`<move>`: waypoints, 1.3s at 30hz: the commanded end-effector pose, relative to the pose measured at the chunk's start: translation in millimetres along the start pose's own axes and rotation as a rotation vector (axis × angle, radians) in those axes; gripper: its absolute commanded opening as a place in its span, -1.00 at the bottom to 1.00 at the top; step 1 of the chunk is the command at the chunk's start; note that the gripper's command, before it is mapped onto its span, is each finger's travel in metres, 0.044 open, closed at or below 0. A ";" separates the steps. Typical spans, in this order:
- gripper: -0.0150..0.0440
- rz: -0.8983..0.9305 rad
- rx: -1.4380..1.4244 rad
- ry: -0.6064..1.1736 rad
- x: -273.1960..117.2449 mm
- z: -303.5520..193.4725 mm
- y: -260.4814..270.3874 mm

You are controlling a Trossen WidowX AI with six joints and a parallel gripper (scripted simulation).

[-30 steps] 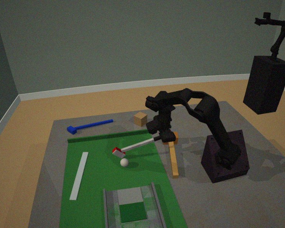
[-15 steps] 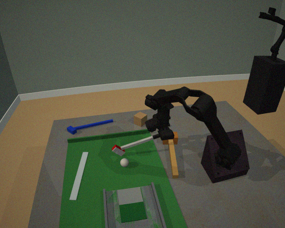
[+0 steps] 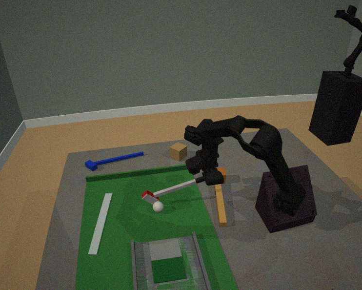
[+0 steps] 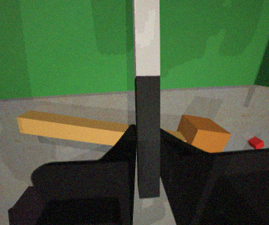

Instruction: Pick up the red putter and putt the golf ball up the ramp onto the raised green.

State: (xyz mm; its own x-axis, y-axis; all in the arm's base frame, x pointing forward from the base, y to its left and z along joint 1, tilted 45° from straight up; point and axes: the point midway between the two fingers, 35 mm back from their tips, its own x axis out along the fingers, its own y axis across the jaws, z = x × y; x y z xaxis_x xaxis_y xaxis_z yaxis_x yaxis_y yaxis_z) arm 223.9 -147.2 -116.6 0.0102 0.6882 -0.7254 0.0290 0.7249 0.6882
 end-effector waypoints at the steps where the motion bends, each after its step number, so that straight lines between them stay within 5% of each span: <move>1: -0.49 0.000 -0.007 -0.008 -0.9 2.3 44.9; 10: -0.49 0.005 -0.009 -0.008 0.5 -4.3 86.6; 21: -0.49 0.003 -0.008 -0.007 -55.8 -5.0 85.9; 39: -0.49 0.006 -0.001 -0.006 -48.4 -5.4 85.6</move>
State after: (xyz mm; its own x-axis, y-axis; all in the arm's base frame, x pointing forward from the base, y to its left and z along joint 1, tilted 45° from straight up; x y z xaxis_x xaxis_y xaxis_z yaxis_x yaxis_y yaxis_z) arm 220.3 -118.1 -22.3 0.0141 0.6932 -0.7206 0.0268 0.7202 0.6933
